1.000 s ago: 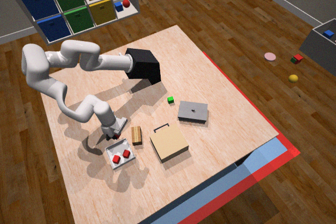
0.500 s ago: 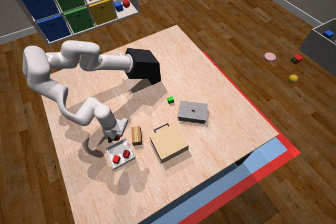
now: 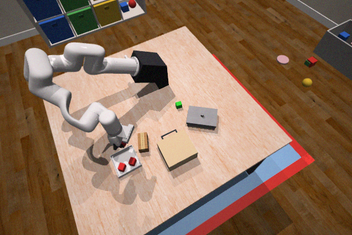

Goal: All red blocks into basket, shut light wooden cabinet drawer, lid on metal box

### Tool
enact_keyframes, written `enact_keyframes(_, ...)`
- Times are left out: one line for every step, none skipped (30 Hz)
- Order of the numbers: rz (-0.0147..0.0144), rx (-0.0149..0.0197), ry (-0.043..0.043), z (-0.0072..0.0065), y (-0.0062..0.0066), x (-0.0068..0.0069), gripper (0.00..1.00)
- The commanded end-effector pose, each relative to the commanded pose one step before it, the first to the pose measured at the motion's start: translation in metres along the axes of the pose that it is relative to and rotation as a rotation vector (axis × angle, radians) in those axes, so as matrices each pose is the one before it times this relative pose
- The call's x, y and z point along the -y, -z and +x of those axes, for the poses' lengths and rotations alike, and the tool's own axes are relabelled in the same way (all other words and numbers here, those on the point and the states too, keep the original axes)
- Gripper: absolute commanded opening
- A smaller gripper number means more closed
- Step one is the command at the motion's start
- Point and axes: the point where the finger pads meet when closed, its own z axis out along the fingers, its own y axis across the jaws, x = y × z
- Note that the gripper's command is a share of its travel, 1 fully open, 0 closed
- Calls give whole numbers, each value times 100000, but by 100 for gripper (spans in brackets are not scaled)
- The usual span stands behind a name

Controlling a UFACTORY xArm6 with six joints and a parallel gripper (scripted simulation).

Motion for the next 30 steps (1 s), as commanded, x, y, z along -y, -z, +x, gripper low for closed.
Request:
enact_keyframes(-166, -205, -94, 43, -89, -83, 0)
enact_keyframes(2, 1, 1, 0, -53, 0, 0)
enact_keyframes(2, 1, 2, 0, -58, 0, 0)
enact_keyframes(2, 1, 2, 0, -64, 0, 0)
enact_keyframes(1, 1, 0, 0, -69, 0, 0)
enact_keyframes(-1, 0, 0, 0, -75, -1, 0)
enact_keyframes(0, 0, 0, 0, -81, -1, 0)
enact_keyframes(0, 0, 0, 0, -87, 0, 0)
enact_keyframes(0, 0, 0, 0, -93, 0, 0)
enact_keyframes(0, 0, 0, 0, 0, 0, 0)
enact_keyframes(0, 0, 0, 0, 0, 0, 0)
enact_keyframes(1, -1, 1, 0, -99, 0, 0)
enact_keyframes(-1, 1, -1, 0, -105, -1, 0)
enact_keyframes(-1, 0, 0, 0, -111, -1, 0)
enact_keyframes(0, 0, 0, 0, -117, 0, 0)
enact_keyframes(1, -1, 1, 0, -123, 0, 0)
enact_keyframes(0, 0, 0, 0, -129, -1, 0)
enact_keyframes(-1, 0, 0, 0, -135, -1, 0)
enact_keyframes(0, 0, 0, 0, -141, 0, 0)
enact_keyframes(1, -1, 1, 0, -146, 0, 0)
enact_keyframes(-1, 1, -1, 0, -152, -1, 0)
enact_keyframes(0, 0, 0, 0, -158, -1, 0)
enact_keyframes(1, -1, 1, 0, -163, 0, 0)
enact_keyframes(-1, 1, -1, 0, -169, -2, 0)
enact_keyframes(0, 0, 0, 0, -174, -1, 0)
enact_keyframes(1, -1, 1, 0, -179, 0, 0)
enact_keyframes(0, 0, 0, 0, 0, 0, 0)
enact_keyframes(0, 0, 0, 0, 0, 0, 0)
enact_keyframes(-1, 1, -1, 0, -184, -1, 0)
enact_keyframes(1, -1, 0, 0, -189, 0, 0)
